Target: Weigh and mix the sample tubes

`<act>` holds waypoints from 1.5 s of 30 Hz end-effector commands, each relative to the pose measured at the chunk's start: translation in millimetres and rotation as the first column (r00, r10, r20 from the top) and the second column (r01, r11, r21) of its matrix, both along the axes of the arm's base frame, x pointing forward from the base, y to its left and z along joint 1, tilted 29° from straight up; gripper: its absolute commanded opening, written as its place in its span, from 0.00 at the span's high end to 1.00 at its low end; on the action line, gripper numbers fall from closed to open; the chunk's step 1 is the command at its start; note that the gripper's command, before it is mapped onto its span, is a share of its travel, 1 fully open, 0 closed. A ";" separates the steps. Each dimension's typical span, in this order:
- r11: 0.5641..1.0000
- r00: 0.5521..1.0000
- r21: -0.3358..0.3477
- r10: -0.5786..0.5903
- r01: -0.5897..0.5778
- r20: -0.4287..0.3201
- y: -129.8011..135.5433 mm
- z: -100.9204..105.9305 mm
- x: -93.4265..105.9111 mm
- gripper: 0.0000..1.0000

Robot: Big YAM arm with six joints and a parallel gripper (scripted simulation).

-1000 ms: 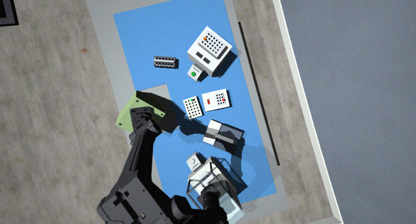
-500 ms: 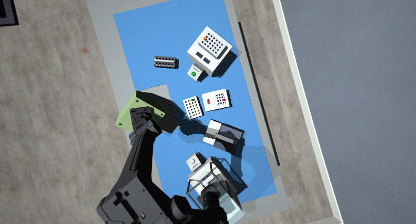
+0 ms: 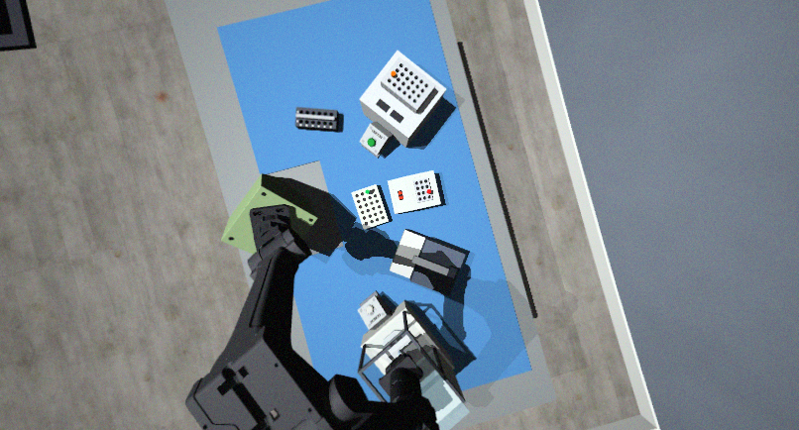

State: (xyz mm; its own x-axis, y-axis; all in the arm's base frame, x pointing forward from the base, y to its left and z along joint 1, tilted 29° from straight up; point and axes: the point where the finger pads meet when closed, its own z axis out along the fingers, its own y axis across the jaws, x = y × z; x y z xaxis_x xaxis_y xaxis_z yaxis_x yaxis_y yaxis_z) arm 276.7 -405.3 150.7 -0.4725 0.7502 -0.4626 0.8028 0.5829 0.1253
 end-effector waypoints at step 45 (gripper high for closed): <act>1.000 1.000 -0.020 -0.003 0.003 0.014 -4.5 13.4 3.1 0.91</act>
State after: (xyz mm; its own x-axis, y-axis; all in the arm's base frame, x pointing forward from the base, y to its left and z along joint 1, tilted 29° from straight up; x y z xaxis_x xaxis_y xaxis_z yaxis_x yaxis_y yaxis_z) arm 276.6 -405.1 151.7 -0.4720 0.7493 -0.4645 0.8026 0.5832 0.1251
